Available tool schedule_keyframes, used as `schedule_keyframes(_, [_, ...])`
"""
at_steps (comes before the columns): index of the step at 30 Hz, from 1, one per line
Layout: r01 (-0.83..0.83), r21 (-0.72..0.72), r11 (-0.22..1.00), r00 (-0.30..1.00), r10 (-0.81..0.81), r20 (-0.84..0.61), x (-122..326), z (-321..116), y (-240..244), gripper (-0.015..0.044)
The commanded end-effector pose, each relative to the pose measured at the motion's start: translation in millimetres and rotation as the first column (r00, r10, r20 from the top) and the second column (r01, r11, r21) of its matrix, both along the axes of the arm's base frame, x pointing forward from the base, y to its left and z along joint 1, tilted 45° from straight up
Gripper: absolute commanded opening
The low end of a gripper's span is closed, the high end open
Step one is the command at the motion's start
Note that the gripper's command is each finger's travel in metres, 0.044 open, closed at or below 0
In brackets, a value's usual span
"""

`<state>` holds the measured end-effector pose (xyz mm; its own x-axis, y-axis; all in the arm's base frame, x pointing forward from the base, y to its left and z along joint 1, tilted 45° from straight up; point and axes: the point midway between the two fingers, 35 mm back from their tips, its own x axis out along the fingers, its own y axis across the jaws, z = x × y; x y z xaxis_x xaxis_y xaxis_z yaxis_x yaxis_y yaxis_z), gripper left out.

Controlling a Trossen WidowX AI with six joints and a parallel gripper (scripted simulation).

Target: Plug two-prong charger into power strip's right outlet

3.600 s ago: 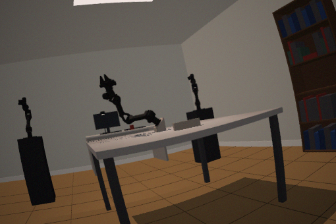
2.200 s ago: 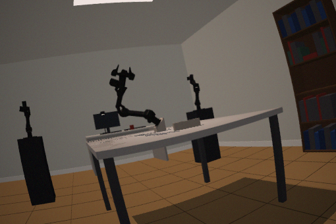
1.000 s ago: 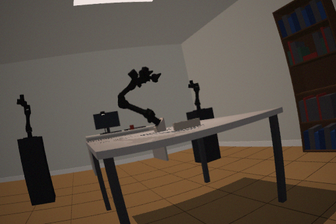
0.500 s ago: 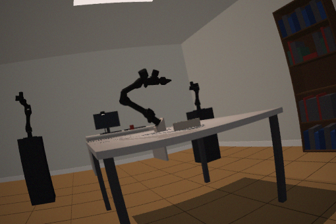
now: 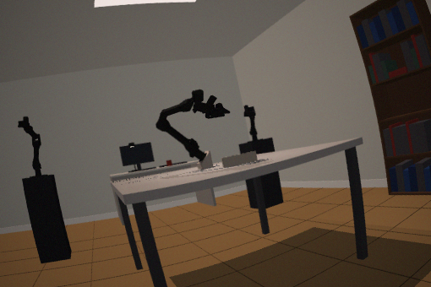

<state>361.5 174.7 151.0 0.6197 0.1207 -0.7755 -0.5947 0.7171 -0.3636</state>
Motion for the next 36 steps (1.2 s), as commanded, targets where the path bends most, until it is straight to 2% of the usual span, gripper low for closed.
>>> schedule_keyframes(1, [0.06, -0.022, 0.998, 0.996, -0.061, -0.067, -3.0, -20.6, -2.1, 0.044])
schedule_keyframes(20, [0.296, -0.215, 0.931, 0.887, -0.351, -0.299, -32.8, -108.5, -21.2, 0.044])
schedule_keyframes(36, [0.434, -0.439, 0.787, 0.737, -0.59, -0.331, -66.4, -161.4, -45.4, 0.044])
